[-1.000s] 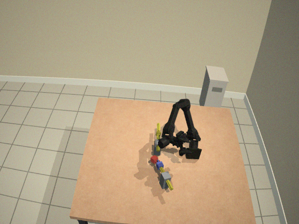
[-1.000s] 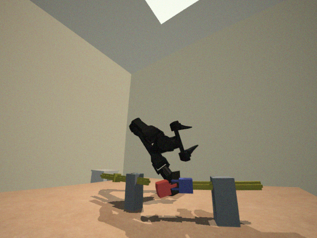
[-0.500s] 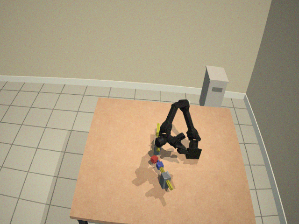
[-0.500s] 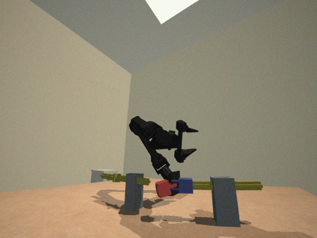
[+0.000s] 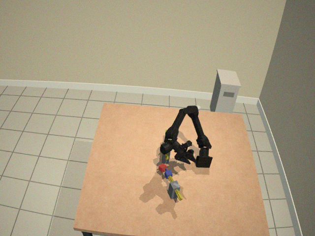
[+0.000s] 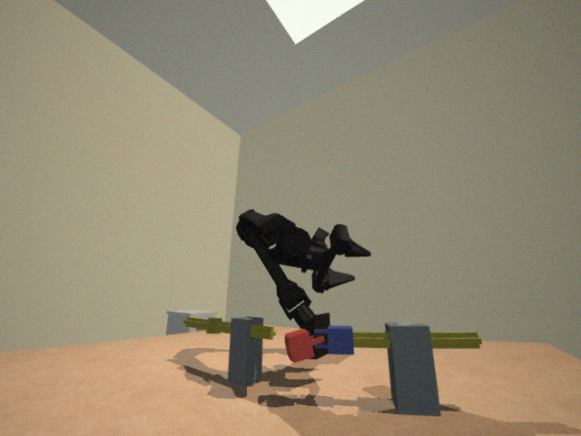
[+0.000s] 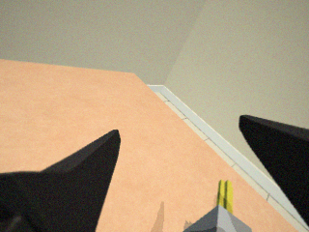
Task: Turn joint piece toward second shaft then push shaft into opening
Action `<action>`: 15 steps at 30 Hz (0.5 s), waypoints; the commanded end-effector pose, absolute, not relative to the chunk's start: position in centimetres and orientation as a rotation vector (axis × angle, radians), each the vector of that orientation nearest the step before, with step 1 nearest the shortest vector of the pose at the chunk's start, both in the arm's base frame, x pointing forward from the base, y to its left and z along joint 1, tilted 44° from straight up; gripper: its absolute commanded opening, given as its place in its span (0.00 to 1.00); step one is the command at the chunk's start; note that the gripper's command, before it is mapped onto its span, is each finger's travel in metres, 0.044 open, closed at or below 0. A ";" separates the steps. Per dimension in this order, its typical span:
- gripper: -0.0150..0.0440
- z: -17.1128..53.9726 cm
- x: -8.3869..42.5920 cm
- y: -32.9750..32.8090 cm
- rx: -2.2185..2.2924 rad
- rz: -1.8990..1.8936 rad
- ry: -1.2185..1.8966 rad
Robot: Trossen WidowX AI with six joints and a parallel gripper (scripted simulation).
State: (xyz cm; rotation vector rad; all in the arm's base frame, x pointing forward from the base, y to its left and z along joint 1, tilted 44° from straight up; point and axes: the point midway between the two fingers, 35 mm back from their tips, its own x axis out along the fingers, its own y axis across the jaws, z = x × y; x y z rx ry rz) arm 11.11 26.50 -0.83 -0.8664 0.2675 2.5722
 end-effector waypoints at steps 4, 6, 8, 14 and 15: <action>1.00 -1.6 12.3 26.1 -0.912 2.494 0.584; 1.00 -1.7 12.7 26.0 -0.927 2.460 0.672; 1.00 -1.9 13.1 25.9 -0.941 2.422 0.759; 1.00 -2.2 14.3 25.5 -0.984 2.285 1.005; 1.00 -2.3 14.5 25.4 -0.990 2.258 1.044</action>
